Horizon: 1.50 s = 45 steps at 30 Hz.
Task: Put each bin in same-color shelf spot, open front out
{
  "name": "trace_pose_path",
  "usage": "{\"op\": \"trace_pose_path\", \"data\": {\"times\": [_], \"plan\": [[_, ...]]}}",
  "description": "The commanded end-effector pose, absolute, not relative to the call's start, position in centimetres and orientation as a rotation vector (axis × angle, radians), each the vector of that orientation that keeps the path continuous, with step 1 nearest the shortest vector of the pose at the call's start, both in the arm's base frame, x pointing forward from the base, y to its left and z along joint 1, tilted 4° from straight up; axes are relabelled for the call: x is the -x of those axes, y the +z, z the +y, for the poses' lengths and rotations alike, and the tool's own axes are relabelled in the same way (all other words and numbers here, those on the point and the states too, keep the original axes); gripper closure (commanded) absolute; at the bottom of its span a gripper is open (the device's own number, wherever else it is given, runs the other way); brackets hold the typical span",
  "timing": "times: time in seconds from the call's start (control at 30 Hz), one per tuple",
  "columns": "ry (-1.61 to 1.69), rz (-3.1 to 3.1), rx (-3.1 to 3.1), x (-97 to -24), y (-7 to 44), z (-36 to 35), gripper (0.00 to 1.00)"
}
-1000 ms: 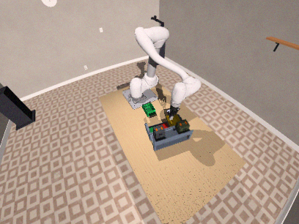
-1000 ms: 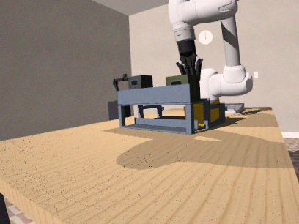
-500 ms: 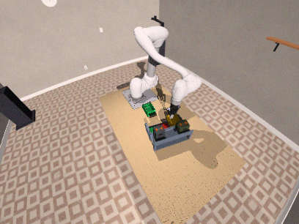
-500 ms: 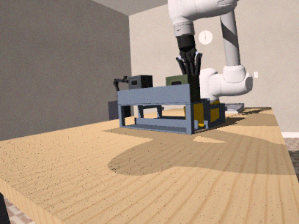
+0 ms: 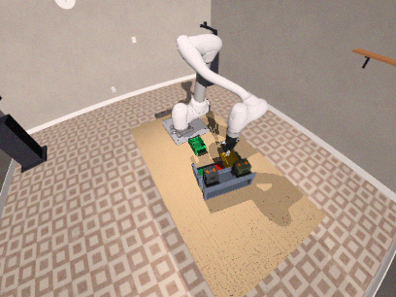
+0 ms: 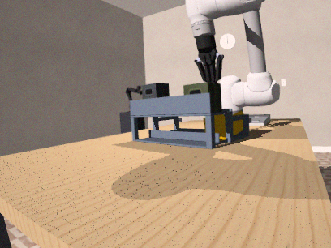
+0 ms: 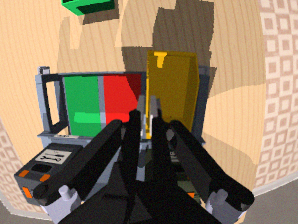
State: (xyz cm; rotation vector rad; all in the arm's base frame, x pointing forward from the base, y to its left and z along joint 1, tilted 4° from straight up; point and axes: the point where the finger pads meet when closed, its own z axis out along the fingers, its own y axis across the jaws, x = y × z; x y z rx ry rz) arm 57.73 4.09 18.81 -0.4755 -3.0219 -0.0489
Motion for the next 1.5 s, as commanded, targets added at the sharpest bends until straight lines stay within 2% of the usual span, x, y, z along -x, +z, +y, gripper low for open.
{"op": "trace_pose_path", "data": {"times": [0.0,1.43,1.47], "plan": [[-0.042,-3.02,0.475,-57.63,19.44,4.11,0.85],[-0.039,-3.013,0.473,-57.52,20.21,4.1,0.85],[-0.039,-3.013,0.472,-57.52,20.21,4.1,0.9]]}}
